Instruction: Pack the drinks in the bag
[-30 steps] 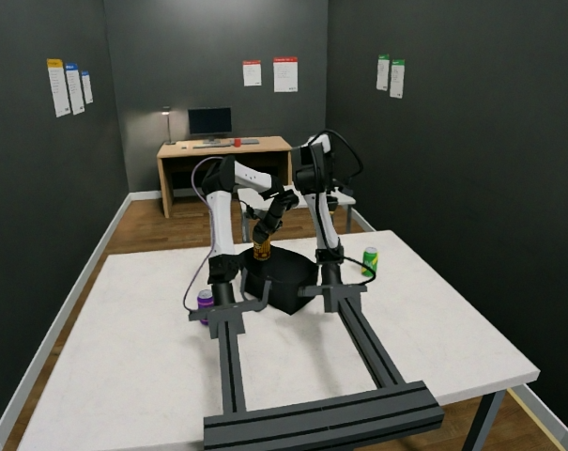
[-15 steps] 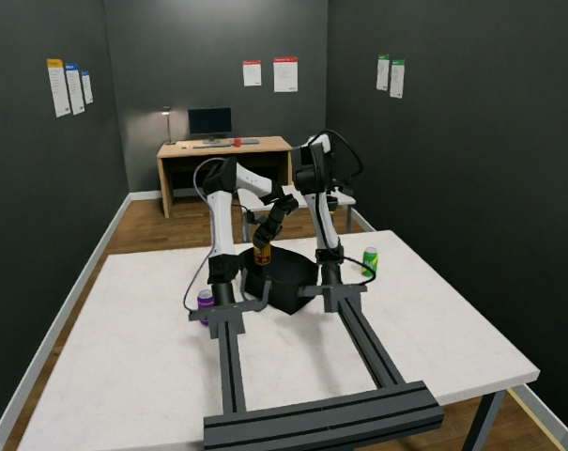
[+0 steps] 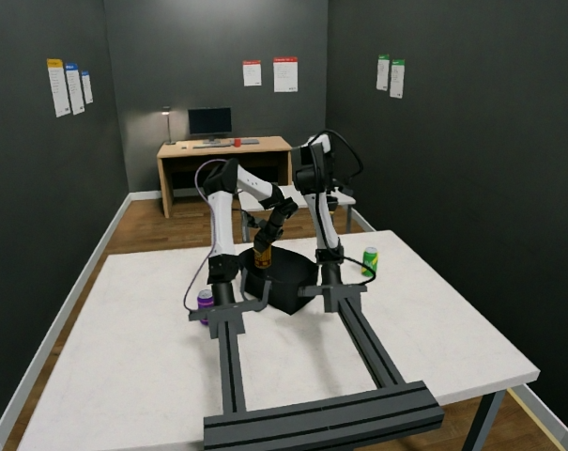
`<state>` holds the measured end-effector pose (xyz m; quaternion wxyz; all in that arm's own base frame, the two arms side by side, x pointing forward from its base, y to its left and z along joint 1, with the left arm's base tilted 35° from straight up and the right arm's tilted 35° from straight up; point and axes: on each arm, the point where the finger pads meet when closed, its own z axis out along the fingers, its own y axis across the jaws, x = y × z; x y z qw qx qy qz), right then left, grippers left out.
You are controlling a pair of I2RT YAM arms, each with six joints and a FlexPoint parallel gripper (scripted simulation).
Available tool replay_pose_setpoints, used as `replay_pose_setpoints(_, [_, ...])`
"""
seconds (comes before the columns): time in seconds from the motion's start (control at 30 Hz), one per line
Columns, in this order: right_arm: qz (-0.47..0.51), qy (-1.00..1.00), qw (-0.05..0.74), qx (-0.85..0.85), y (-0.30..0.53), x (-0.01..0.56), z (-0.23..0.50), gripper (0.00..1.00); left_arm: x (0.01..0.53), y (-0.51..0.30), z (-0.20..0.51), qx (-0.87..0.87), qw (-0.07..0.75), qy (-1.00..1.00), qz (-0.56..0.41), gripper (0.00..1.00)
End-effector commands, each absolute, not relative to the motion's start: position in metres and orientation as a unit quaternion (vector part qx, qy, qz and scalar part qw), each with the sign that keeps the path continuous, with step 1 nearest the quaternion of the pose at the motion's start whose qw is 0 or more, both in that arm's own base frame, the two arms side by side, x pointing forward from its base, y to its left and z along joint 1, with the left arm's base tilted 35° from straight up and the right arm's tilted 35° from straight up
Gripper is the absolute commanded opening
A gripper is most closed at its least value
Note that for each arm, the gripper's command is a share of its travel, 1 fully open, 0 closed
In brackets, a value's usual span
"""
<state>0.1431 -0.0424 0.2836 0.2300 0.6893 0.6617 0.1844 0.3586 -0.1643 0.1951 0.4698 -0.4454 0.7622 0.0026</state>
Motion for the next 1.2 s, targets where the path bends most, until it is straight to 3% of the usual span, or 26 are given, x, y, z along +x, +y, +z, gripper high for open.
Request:
replay_pose_setpoints(0.0, [0.187,0.66,0.247,0.684,-0.043,0.145,0.294,1.0,0.365,-0.161,0.201,-0.446,0.485,0.752,-0.002,0.67])
replay_pose_setpoints(1.17, [0.187,0.66,0.247,0.684,-0.043,0.145,0.294,1.0,0.389,-0.159,0.17,-0.448,0.486,0.75,-0.004,0.67])
